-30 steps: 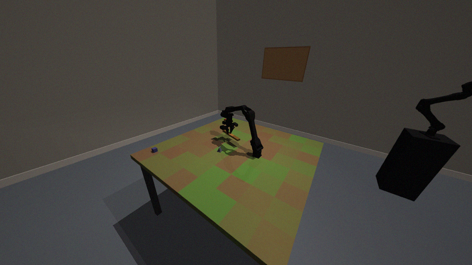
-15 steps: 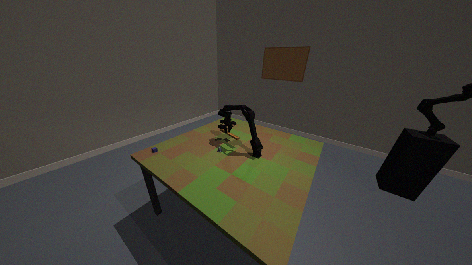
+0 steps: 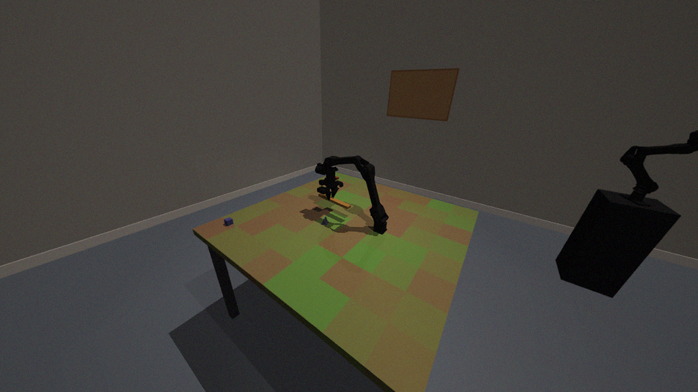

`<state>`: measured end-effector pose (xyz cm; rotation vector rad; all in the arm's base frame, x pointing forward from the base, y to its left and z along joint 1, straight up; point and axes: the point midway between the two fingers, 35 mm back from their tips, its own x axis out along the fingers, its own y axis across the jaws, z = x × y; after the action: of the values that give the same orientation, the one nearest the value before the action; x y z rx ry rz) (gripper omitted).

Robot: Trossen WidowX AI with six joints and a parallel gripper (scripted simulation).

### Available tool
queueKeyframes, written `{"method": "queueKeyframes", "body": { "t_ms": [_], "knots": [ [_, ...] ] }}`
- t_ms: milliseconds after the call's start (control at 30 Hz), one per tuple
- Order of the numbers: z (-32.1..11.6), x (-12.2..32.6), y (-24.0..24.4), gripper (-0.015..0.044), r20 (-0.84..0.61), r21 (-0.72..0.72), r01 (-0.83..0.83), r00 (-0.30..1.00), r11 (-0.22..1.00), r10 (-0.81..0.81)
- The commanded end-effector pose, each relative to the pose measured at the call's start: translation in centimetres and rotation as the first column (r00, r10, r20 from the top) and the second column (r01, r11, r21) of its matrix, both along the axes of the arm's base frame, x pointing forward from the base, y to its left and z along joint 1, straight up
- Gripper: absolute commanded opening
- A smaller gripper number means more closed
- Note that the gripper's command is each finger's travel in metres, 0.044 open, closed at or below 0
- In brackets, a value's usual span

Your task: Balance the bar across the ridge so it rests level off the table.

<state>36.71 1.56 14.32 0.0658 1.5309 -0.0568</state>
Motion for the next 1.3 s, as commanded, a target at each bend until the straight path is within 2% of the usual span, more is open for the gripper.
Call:
{"method": "queueKeyframes", "body": {
  "t_ms": [0, 1033, 1267],
  "knots": [
    [0.0, -0.2, 1.3, 0.0, -0.004, -0.002, -0.029, 1.0, 1.0, 0.029],
    [0.3, -3.0, 12.9, 0.0, -0.004, -0.001, -0.314, 0.95, 0.95, 0.314],
    [-0.1, -3.2, 13.5, 0.0, -0.004, -0.001, -0.325, 0.946, 0.946, 0.325]
  ]
}}
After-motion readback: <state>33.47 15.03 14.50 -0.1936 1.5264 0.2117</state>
